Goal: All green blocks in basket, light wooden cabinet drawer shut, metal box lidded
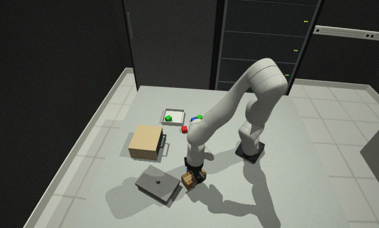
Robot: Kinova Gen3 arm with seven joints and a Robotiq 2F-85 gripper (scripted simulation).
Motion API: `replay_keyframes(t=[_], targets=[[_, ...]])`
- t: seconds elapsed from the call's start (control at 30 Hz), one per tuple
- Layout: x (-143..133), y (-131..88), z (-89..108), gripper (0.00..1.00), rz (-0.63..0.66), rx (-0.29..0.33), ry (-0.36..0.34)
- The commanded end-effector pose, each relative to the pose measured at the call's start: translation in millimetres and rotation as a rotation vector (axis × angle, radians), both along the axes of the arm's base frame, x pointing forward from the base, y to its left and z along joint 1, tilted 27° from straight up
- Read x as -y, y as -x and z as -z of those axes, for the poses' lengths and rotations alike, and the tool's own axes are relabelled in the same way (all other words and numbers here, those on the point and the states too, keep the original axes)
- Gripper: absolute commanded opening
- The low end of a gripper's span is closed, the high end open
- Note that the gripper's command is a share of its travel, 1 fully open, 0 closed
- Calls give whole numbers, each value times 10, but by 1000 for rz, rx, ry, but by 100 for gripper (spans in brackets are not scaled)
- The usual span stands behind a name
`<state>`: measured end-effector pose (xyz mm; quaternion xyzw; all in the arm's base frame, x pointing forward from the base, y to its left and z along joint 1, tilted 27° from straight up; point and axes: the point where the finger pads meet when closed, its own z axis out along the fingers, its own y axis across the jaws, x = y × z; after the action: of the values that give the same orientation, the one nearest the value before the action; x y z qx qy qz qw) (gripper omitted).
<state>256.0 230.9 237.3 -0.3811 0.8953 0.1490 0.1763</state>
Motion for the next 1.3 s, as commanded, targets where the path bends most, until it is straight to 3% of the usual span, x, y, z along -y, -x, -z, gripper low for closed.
replay_keyframes(t=[0.0, 1.27], targets=[[-3, -35, 103, 67, 11, -13, -3], [-219, -146, 563, 67, 25, -19, -11]])
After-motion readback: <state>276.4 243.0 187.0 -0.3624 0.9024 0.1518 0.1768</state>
